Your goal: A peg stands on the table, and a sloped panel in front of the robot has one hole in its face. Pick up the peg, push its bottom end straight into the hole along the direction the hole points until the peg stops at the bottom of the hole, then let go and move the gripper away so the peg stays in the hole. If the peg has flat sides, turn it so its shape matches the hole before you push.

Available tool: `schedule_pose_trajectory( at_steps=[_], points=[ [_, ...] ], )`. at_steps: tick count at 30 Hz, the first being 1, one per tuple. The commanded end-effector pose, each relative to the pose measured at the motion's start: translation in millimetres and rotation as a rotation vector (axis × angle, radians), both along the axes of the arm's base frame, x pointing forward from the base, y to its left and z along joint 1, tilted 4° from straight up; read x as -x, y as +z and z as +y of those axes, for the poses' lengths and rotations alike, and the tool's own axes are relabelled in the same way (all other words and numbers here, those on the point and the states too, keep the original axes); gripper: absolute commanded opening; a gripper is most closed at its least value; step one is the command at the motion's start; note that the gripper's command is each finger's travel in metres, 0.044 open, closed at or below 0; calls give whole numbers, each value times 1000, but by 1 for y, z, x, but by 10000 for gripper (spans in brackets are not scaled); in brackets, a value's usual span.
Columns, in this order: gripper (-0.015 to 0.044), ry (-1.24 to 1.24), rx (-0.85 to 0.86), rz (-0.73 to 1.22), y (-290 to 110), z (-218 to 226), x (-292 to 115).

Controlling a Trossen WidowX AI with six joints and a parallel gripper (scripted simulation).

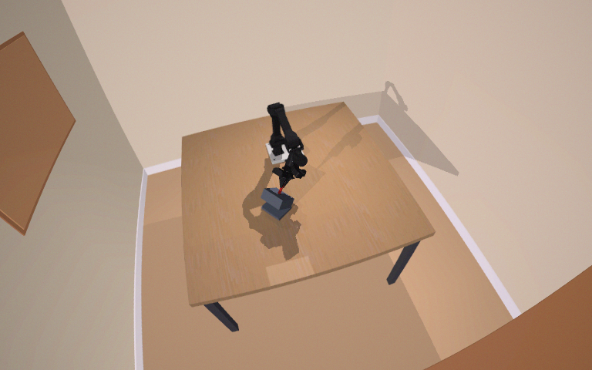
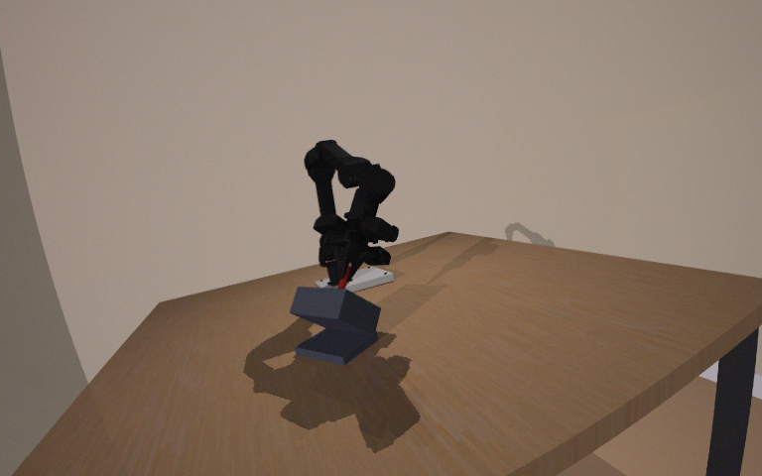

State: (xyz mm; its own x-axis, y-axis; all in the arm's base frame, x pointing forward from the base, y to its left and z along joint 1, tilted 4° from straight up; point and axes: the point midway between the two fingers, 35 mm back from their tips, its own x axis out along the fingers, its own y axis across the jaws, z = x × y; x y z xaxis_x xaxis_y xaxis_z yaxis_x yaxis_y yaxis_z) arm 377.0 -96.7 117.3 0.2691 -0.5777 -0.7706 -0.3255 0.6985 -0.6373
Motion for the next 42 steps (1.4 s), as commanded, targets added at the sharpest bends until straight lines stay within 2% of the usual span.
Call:
schedule_pose_trajectory(
  at_steps=[1,42],
  points=[
    [0,5,-1,4,-3,-1,-1],
    [0,0,1,1,-15,-11,-5]
  ],
)
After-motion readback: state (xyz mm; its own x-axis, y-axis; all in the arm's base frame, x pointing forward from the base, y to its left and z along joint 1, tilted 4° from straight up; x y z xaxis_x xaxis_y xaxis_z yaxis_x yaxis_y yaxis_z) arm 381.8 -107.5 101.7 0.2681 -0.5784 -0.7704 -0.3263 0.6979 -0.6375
